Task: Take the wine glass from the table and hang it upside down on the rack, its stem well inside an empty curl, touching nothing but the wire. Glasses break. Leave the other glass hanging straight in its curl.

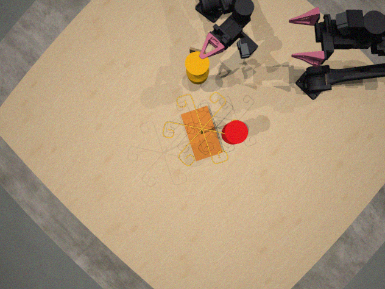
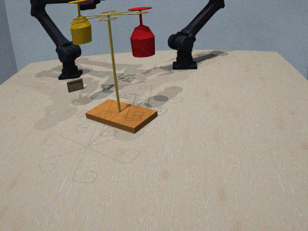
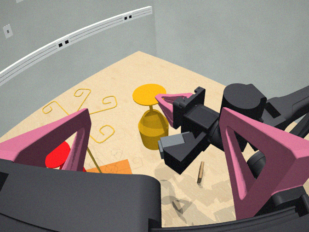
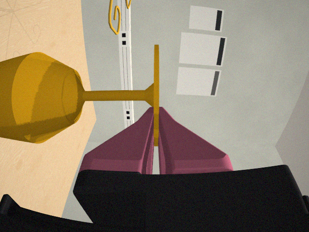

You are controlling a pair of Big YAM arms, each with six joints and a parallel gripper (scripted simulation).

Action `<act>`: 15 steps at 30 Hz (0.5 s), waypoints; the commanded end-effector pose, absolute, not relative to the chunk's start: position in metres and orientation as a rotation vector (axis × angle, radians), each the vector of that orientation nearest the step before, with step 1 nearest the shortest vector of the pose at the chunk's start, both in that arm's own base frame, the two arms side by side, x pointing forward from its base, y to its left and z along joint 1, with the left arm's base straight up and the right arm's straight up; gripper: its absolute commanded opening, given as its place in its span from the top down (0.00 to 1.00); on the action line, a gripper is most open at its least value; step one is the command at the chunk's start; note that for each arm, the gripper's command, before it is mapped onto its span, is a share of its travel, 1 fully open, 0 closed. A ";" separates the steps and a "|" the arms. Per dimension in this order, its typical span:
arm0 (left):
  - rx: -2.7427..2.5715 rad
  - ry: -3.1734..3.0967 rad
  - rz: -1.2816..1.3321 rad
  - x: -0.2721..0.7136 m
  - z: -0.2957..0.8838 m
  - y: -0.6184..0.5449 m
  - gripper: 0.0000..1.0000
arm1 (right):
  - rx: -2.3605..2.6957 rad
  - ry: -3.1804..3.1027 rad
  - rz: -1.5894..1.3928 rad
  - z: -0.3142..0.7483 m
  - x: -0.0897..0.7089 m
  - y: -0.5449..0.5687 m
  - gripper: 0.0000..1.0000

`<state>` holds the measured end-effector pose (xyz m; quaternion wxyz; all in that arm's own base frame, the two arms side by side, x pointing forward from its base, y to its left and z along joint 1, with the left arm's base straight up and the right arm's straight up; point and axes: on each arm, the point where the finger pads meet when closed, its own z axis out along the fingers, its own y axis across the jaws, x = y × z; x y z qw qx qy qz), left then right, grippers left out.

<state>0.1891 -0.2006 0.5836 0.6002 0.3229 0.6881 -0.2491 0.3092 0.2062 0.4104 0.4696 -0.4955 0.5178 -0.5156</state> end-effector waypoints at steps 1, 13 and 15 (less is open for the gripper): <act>0.730 1.574 -0.606 0.182 0.610 -0.199 0.00 | -1.118 1.268 -1.240 0.455 0.318 0.211 1.00; 0.726 1.581 -0.600 0.181 0.610 -0.197 0.00 | -1.130 1.261 -1.246 0.466 0.319 0.215 1.00; 0.726 1.581 -0.600 0.181 0.610 -0.197 0.00 | -1.130 1.261 -1.246 0.466 0.319 0.215 1.00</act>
